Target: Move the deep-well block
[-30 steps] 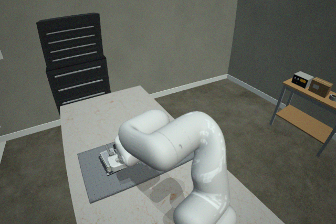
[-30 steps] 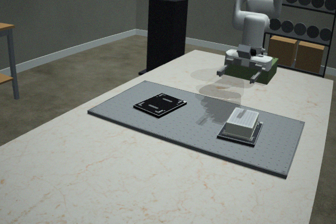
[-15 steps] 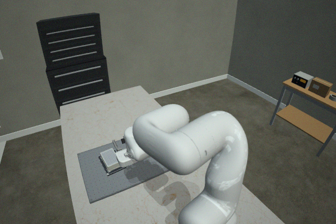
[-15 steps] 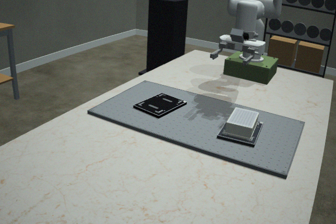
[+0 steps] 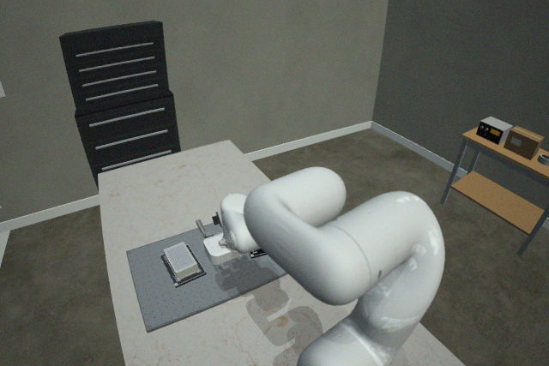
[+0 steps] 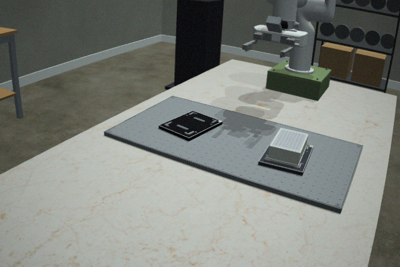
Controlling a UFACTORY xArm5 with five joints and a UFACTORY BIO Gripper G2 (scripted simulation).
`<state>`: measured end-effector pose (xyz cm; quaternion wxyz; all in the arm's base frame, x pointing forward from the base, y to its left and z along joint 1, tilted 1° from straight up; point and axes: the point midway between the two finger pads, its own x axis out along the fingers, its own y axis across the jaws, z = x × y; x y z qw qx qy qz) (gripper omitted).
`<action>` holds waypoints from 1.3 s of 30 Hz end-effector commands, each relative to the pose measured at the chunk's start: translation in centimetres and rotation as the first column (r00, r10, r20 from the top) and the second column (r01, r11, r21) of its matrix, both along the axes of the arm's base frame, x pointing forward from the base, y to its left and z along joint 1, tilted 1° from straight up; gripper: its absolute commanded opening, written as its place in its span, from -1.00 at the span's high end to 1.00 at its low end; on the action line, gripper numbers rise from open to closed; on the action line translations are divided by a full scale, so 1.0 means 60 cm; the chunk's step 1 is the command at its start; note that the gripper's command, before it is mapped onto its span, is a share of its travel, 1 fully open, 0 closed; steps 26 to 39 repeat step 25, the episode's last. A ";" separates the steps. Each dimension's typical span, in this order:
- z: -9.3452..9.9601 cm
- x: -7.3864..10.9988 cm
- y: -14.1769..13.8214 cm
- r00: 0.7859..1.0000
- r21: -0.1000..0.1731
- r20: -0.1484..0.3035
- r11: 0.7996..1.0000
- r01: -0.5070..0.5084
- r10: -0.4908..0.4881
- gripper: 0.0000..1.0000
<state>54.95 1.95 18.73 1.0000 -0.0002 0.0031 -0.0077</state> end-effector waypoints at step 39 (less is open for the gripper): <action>0.053 -0.029 -0.042 1.000 -0.011 0.004 1.000 -0.001 0.001 0.25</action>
